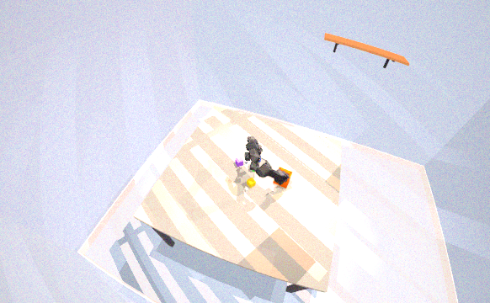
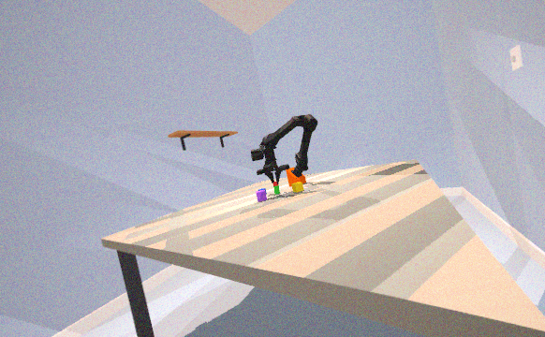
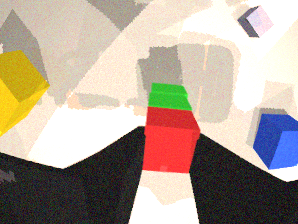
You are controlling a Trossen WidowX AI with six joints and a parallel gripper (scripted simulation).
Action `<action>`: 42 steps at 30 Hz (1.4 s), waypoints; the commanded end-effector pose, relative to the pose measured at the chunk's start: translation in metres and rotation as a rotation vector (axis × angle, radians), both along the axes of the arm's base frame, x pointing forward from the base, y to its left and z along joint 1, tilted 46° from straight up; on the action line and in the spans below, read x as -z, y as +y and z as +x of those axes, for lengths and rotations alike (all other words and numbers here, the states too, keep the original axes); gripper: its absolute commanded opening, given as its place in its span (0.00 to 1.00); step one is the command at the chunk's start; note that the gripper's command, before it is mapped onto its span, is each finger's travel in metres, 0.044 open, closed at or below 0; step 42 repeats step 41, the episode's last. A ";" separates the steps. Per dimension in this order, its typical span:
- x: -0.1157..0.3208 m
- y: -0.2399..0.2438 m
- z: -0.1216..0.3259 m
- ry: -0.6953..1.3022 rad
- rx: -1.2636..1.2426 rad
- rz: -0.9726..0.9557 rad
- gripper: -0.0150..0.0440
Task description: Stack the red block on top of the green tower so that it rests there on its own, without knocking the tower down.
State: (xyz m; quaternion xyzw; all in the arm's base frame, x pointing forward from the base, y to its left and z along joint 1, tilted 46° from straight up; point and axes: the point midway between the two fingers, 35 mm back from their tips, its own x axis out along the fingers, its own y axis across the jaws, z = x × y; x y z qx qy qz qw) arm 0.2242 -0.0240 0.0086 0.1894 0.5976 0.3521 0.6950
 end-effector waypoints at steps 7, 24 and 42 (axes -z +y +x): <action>-0.001 0.000 0.000 0.003 0.001 0.002 0.34; -0.001 0.000 0.000 0.003 0.001 0.002 1.00; -0.001 0.000 0.000 0.003 0.001 0.002 1.00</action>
